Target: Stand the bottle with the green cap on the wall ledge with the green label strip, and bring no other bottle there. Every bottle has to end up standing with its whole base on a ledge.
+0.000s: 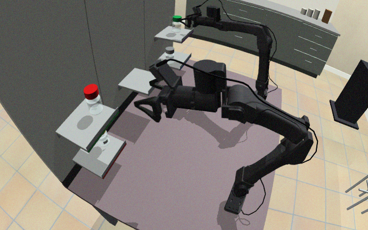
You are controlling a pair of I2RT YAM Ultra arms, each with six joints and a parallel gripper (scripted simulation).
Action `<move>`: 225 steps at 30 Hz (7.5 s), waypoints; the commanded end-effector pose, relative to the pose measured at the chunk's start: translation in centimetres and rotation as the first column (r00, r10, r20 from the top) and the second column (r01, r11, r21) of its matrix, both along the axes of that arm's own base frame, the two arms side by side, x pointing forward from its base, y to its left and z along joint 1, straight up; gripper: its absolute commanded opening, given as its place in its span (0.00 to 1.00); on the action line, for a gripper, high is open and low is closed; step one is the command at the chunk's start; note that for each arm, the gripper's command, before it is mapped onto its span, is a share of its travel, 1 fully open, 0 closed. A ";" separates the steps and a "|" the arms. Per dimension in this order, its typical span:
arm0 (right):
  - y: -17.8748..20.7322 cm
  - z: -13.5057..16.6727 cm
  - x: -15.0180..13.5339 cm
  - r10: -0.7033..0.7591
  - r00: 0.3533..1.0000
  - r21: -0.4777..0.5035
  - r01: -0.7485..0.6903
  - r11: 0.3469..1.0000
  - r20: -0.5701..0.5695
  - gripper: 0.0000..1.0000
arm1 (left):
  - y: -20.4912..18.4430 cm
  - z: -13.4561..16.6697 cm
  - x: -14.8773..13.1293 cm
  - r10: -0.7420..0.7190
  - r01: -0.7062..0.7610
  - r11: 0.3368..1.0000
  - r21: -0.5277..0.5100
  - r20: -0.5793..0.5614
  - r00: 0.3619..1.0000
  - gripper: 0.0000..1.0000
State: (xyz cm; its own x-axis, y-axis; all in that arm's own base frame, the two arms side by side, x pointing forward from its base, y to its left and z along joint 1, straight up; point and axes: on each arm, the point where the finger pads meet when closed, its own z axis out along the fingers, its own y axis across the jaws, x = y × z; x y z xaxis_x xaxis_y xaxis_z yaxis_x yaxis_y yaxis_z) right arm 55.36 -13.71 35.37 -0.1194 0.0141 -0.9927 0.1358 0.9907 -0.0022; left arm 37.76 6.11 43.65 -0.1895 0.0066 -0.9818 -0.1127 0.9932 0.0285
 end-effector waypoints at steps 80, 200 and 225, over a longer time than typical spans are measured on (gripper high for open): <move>-0.6 2.6 4.7 -0.003 1.000 0.003 0.003 1.000 -0.009 0.50 | 0.1 1.9 -0.4 0.001 -0.001 1.000 0.012 0.045 0.999 1.00; 41.1 -1.9 -6.8 0.349 0.937 0.010 -0.350 0.937 0.024 0.50 | -6.0 -2.3 0.3 -0.113 0.116 0.993 -0.005 0.205 0.972 1.00; 42.4 -2.4 0.7 0.354 0.934 0.015 -0.355 0.935 0.053 0.50 | -6.0 -2.3 0.3 -0.113 0.116 0.993 -0.005 0.205 0.972 1.00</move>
